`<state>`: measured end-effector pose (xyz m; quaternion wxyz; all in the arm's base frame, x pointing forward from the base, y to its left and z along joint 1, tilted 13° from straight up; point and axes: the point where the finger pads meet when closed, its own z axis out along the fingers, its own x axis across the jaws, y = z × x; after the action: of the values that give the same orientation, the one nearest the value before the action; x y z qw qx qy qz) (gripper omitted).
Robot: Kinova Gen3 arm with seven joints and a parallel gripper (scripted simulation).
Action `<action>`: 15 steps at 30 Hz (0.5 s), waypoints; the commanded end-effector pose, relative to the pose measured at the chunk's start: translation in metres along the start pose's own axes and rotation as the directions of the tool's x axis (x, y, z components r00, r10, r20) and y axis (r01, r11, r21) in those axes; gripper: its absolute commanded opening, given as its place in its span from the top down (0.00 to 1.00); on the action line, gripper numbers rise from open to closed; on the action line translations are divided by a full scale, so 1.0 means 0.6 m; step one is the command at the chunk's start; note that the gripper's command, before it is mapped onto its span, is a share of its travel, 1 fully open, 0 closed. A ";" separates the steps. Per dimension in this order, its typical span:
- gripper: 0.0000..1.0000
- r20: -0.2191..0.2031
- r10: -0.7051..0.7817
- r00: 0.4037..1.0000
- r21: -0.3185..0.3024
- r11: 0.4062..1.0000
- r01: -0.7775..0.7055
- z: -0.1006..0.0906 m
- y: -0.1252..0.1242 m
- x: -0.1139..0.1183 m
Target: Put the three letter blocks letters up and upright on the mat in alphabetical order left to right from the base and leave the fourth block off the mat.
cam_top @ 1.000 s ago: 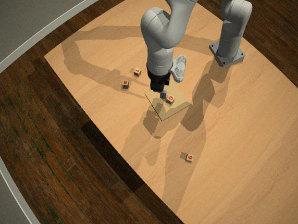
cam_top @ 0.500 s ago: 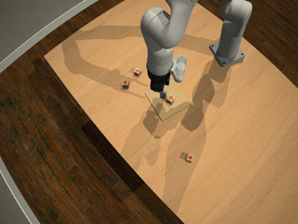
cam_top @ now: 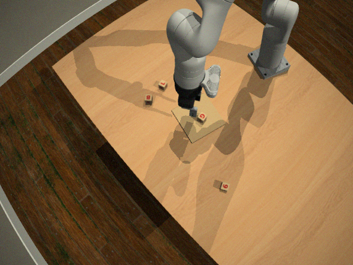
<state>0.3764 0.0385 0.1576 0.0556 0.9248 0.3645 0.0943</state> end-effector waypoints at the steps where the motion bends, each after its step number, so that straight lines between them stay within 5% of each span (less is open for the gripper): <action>1: 0.00 -0.001 0.000 1.000 -0.001 1.000 0.000 -0.001 0.000 0.001; 15: 0.00 -0.001 0.001 1.000 -0.001 1.000 -0.001 -0.001 0.007 0.002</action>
<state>0.3782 0.0374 0.1583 0.0553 0.9244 0.3655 0.0942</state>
